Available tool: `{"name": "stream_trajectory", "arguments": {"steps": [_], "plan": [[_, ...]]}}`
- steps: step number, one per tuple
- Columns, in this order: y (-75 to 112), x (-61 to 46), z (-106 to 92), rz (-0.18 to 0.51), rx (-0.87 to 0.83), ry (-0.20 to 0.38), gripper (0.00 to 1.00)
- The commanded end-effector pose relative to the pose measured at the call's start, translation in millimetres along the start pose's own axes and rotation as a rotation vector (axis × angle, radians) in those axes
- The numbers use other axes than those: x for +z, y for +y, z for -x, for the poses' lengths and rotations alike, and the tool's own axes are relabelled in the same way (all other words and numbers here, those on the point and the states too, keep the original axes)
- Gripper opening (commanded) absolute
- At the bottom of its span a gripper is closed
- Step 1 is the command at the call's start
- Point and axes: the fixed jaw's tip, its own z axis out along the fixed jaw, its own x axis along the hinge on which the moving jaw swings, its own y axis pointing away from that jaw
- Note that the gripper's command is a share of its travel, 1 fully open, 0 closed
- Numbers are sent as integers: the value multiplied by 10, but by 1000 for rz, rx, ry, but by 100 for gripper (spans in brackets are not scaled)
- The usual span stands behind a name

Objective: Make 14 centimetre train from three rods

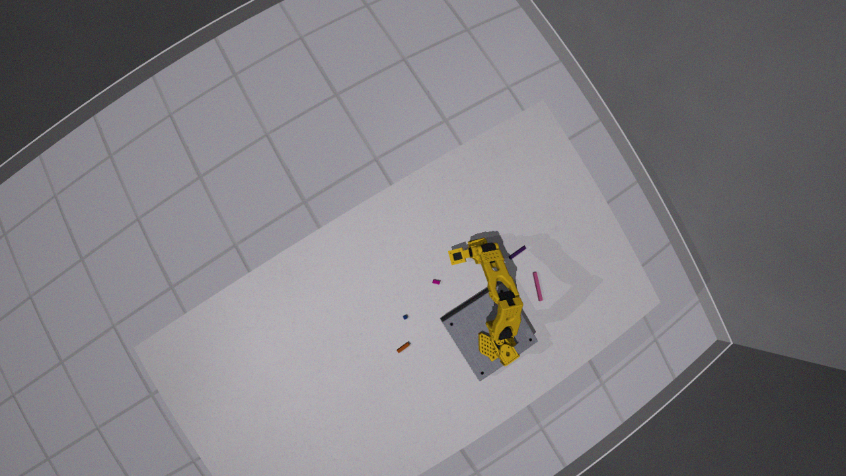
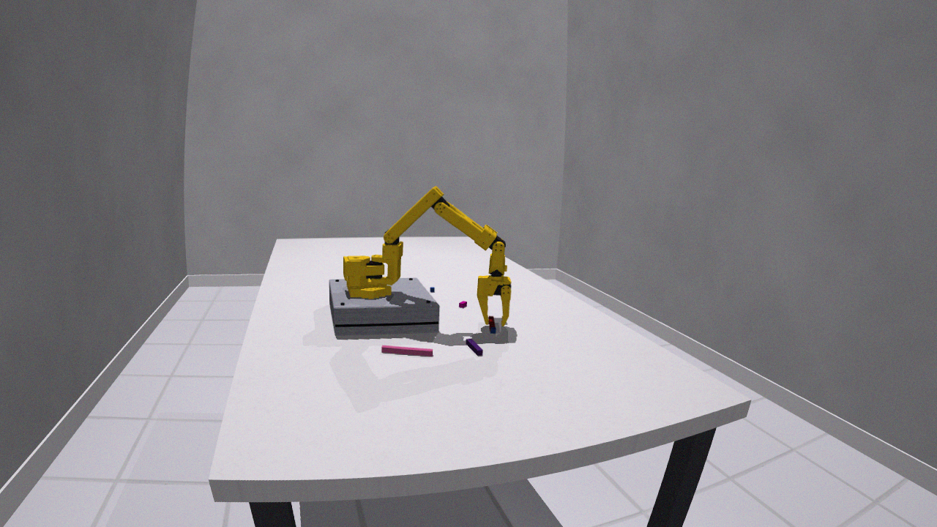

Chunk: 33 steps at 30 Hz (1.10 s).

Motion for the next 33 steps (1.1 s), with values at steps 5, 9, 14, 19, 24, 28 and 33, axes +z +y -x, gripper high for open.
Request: {"name": "stream_trajectory", "arguments": {"steps": [5, 9, 14, 19, 24, 28, 33], "plan": [[44, -40, -22, -10, 2, -1, 17], [55, -44, -21, -10, 2, -1, 17], [55, -44, -21, -10, 2, -1, 17], [55, -44, -21, -10, 2, -1, 17], [55, -44, -21, -10, 2, -1, 17], [55, -44, -21, -10, 2, -1, 17], [54, -61, -21, -10, 2, -1, 17]]}}
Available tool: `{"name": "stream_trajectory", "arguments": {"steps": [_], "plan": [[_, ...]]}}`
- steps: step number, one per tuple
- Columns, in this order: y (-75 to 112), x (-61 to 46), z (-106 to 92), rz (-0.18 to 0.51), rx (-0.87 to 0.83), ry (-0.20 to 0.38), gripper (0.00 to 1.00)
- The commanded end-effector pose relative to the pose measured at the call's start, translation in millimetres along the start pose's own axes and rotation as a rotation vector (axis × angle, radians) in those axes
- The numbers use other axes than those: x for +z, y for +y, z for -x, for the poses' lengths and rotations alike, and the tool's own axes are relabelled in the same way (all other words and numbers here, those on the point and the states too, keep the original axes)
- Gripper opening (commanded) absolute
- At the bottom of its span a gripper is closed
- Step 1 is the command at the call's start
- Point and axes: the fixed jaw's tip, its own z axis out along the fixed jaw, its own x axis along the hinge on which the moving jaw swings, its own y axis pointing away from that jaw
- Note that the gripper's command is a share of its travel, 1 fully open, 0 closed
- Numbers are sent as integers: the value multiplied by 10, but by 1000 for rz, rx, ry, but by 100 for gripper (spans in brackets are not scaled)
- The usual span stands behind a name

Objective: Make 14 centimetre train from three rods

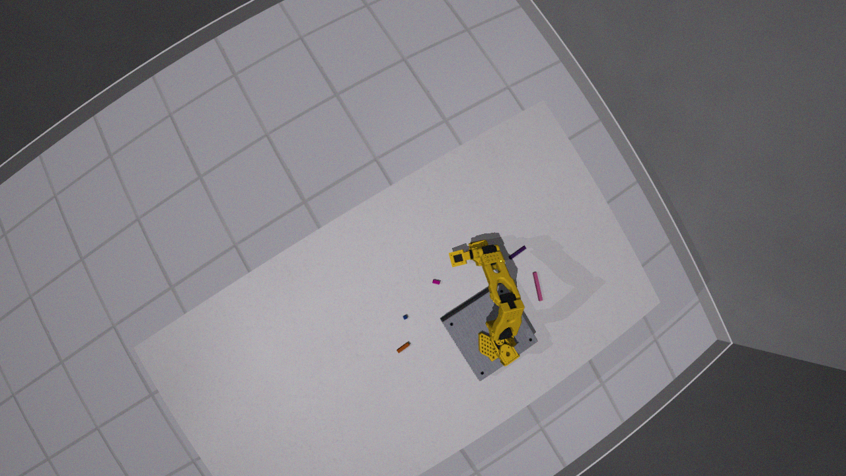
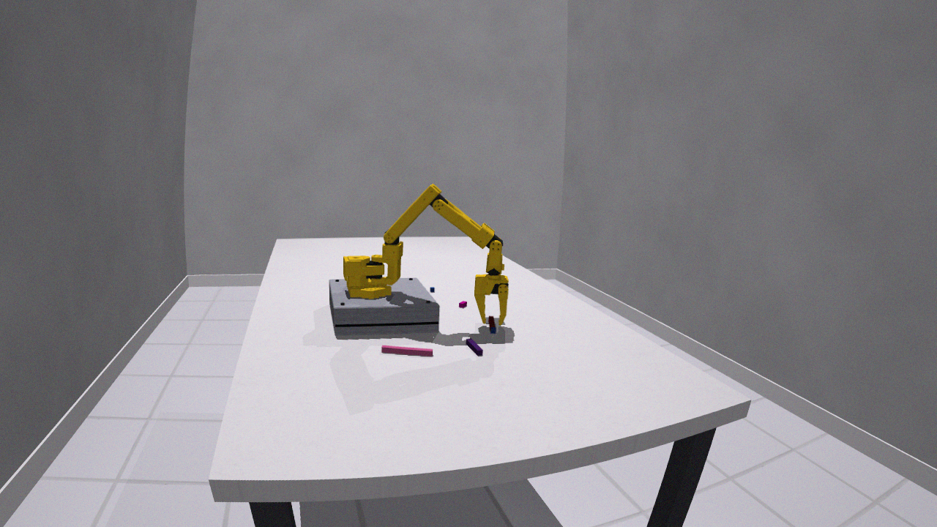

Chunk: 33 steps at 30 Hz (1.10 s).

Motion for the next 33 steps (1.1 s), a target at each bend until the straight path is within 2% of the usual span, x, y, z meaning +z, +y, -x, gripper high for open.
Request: {"name": "stream_trajectory", "arguments": {"steps": [1, 17, 33], "plan": [[-3, -40, -21, -11, 2, -1, 17], [-1, -198, -19, -11, 2, -1, 17], [-1, -239, -19, -11, 2, -1, 17]]}}
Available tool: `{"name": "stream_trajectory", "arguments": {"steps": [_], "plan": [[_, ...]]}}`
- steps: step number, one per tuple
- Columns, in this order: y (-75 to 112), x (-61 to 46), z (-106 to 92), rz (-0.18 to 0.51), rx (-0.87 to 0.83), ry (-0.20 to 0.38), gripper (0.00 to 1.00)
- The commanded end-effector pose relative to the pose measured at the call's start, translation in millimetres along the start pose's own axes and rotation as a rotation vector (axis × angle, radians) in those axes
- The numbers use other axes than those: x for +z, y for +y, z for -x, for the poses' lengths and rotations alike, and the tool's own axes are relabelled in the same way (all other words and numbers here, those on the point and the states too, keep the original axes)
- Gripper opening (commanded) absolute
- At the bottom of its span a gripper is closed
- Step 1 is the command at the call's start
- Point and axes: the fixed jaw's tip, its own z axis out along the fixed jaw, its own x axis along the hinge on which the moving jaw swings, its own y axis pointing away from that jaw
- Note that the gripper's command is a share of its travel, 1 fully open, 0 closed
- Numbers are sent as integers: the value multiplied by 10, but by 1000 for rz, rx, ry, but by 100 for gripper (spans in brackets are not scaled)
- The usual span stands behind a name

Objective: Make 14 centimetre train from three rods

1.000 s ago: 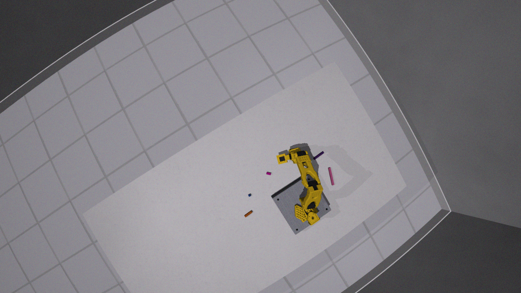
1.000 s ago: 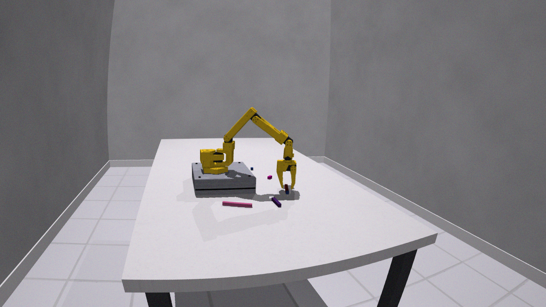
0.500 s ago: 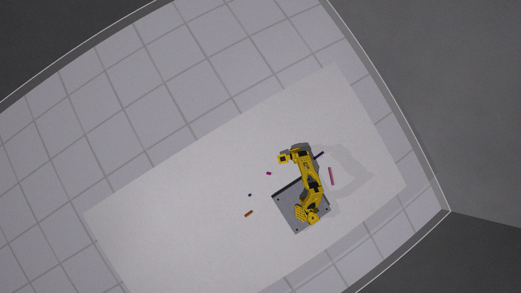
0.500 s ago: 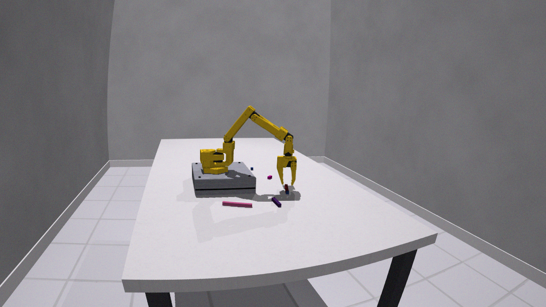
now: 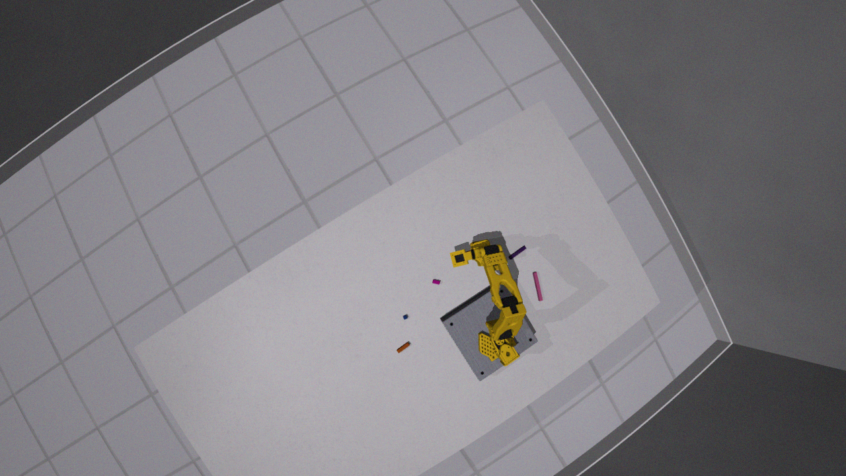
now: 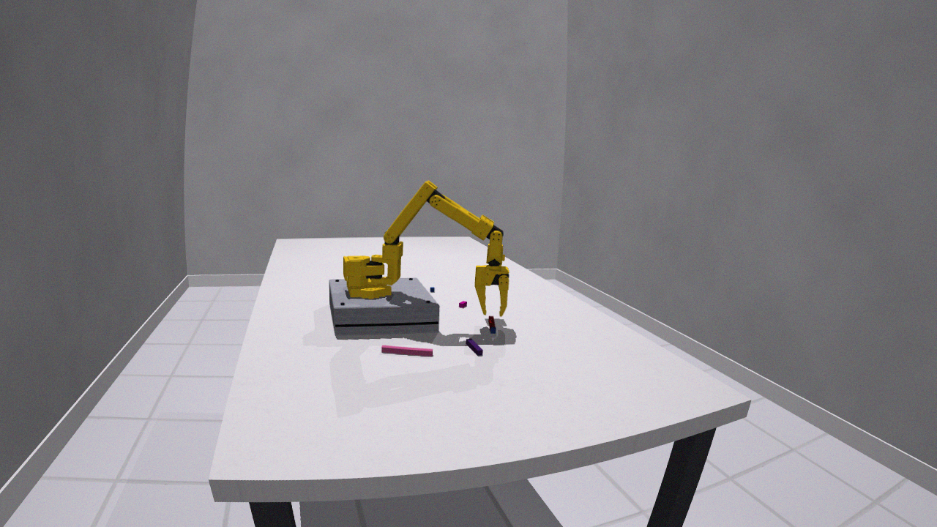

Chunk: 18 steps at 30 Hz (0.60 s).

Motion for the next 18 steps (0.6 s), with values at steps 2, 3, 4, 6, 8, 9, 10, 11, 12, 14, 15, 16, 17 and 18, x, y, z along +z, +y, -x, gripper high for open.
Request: {"name": "stream_trajectory", "arguments": {"steps": [2, 3, 4, 6, 8, 9, 10, 11, 12, 14, 15, 16, 17, 18], "plan": [[-6, -59, -19, -10, 2, -1, 17], [-6, -59, -19, -10, 2, -1, 17], [-6, -70, -19, -10, 2, -1, 17], [-7, -96, -19, -10, 2, -1, 17], [-8, -128, -18, -10, 2, -1, 17], [-8, -146, -18, -10, 2, -1, 17], [-8, -164, -18, -10, 2, -1, 17], [-8, -183, -18, -10, 2, -1, 17], [-8, -201, -18, -10, 2, -1, 17], [-7, -238, -17, -10, 2, -1, 17], [-6, -254, -17, -10, 2, -1, 17], [-6, -270, -17, -10, 2, -1, 17], [-5, -284, -16, -10, 2, -1, 17], [-4, -296, -16, -10, 2, -1, 17]]}}
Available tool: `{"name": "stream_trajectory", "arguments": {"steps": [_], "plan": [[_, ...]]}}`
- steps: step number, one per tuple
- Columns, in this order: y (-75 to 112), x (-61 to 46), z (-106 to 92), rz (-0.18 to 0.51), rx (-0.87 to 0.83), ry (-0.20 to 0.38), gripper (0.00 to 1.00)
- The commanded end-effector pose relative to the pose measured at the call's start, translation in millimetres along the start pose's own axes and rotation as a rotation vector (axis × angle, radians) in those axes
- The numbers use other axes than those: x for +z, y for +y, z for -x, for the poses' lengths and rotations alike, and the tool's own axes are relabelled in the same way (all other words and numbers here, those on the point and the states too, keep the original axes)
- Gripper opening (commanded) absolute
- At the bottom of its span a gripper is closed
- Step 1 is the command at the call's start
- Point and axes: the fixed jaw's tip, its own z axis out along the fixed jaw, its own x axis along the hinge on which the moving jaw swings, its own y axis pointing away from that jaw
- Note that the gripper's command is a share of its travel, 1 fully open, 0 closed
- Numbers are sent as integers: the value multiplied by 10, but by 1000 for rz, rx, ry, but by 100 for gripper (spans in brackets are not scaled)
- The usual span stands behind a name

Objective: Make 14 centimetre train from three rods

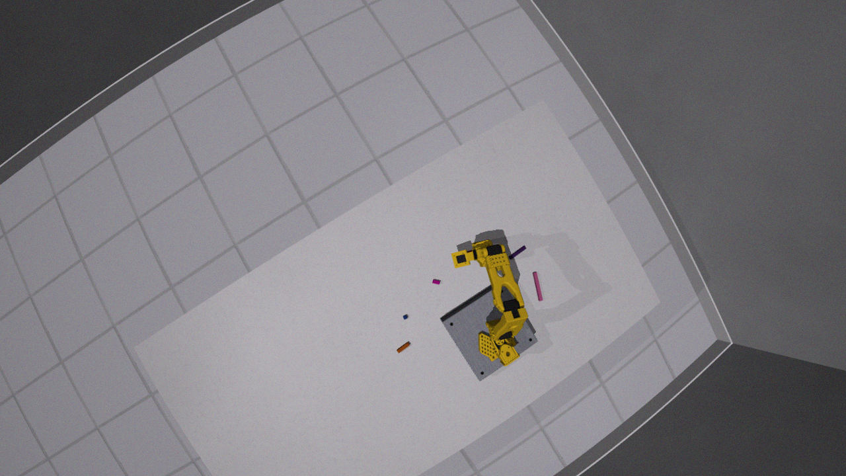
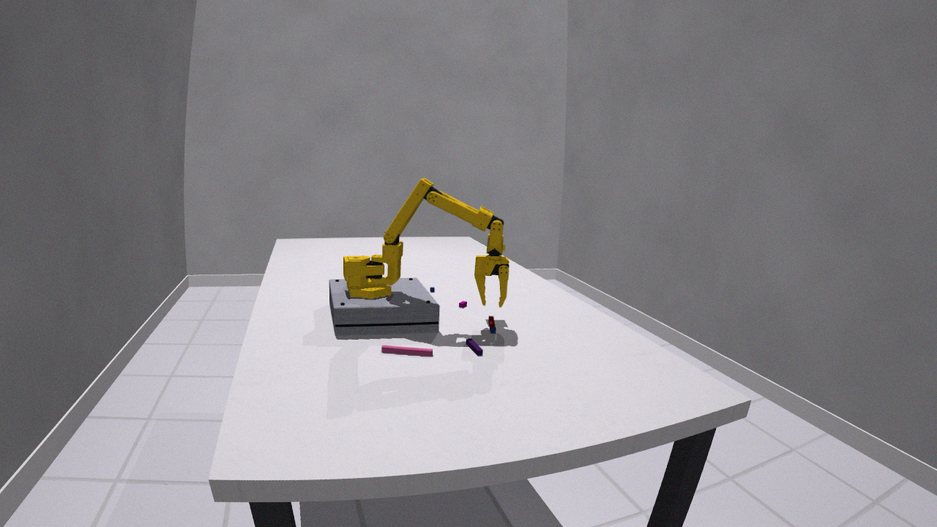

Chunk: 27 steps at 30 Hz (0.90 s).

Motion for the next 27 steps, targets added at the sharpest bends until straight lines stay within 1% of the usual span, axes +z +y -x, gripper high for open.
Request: {"name": "stream_trajectory", "arguments": {"steps": [1, 8, 27], "plan": [[-31, -94, -18, -24, 2, 0, 17], [-28, -130, -17, -24, 2, 0, 17], [-28, -131, -17, -24, 2, 0, 17]]}}
